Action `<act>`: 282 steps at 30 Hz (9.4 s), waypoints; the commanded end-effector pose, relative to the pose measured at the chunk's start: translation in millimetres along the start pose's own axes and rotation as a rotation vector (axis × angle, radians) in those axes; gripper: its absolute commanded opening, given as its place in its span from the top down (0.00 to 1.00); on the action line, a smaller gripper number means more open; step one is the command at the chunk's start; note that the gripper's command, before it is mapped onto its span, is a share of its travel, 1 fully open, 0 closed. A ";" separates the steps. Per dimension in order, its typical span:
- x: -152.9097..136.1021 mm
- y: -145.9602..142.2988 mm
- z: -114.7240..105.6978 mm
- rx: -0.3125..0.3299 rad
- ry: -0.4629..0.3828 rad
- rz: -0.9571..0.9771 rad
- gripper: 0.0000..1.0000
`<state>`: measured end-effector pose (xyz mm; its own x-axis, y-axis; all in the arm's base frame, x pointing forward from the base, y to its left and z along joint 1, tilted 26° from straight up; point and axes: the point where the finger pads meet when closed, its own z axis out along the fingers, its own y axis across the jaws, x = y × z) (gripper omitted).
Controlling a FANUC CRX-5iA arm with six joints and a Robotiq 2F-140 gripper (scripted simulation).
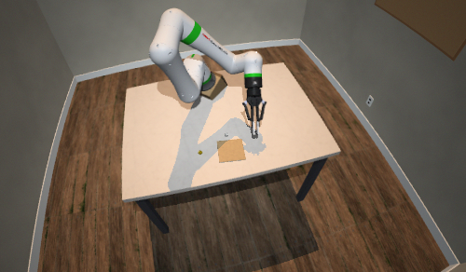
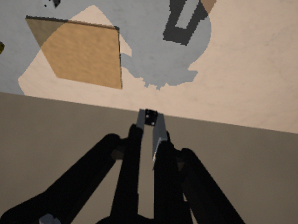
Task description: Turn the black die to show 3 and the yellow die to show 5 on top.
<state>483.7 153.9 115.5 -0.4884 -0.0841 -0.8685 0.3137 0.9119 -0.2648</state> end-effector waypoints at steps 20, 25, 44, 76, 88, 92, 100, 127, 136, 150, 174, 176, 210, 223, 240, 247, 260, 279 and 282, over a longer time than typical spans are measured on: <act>9.4 -3.4 3.1 0.010 -0.335 0.010 0.93; 18.1 -3.3 12.4 0.010 -0.335 0.010 0.93; 56.5 -3.0 53.8 0.010 -0.335 0.010 0.93; 59.3 -3.0 56.7 0.010 -0.335 0.010 0.93; 59.3 -3.0 56.7 0.010 -0.335 0.010 0.93; 59.5 -3.0 57.0 0.010 -0.335 0.010 0.93; 61.3 -3.0 59.0 0.010 -0.335 0.010 0.93; 67.2 -3.0 65.3 0.010 -0.335 0.010 0.93; 67.2 -3.0 65.3 0.010 -0.335 0.010 0.93; 67.2 -3.0 65.3 0.010 -0.335 0.010 0.93; 67.2 -3.0 65.3 0.010 -0.335 0.010 0.81; 67.2 -3.0 65.3 0.010 -0.335 0.010 0.81; 67.2 -3.0 65.3 0.010 -0.335 0.010 0.81; 72.1 -2.8 51.4 0.010 -0.335 0.010 0.81; 83.6 -2.4 18.1 0.010 -0.335 0.010 0.81; 77.7 -2.4 11.6 0.010 -0.335 0.010 0.81; 47.3 -2.5 -21.1 0.010 -0.335 0.010 0.81; 7.1 -33.6 5.4 0.250 -0.162 -0.001 0.81; 1.1 -42.5 12.0 0.303 -0.084 -0.003 0.81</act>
<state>467.0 124.8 111.9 -0.3318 -0.1699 -0.9279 0.4839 0.8137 -0.3220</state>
